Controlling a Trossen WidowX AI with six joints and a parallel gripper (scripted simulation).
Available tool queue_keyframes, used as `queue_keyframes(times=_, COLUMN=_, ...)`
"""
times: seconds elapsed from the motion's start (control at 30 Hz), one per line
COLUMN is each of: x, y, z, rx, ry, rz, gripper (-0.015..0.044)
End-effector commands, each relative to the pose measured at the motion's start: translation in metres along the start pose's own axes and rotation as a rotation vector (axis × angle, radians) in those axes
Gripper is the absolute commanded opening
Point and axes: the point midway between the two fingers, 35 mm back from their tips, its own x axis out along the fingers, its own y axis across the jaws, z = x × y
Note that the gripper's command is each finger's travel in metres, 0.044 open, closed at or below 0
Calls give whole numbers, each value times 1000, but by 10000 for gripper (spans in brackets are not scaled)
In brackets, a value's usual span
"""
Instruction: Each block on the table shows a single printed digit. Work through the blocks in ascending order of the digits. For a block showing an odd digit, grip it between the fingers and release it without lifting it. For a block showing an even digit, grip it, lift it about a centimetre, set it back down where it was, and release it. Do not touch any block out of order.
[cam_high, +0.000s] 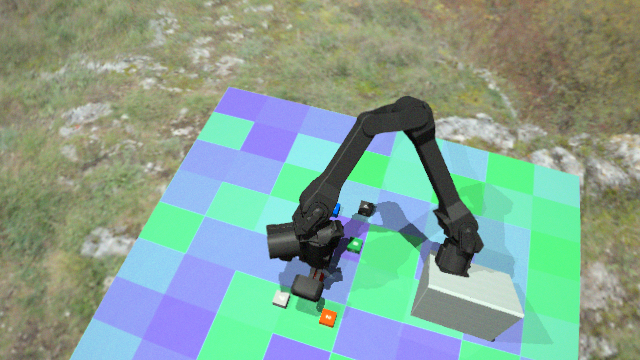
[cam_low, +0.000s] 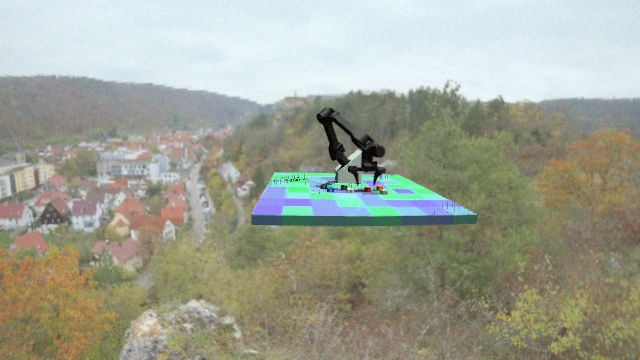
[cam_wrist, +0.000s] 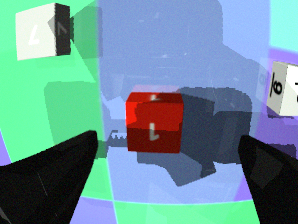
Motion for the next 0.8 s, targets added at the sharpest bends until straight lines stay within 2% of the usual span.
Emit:
queue_keyframes(times=0.0, x=7, y=0, z=-1, rx=-8, ry=3, rz=-7, gripper=400)
queue_keyframes(times=0.3, x=19, y=-1, z=-2, rx=-8, ry=3, rz=-8, gripper=400)
queue_keyframes(times=0.63, x=19, y=-1, z=-2, rx=-8, ry=3, rz=-8, gripper=138)
queue_keyframes(times=0.67, x=19, y=-1, z=-2, rx=-8, ry=3, rz=-8, gripper=120)
queue_keyframes(times=0.77, x=19, y=-1, z=-2, rx=-8, ry=3, rz=-8, gripper=120)
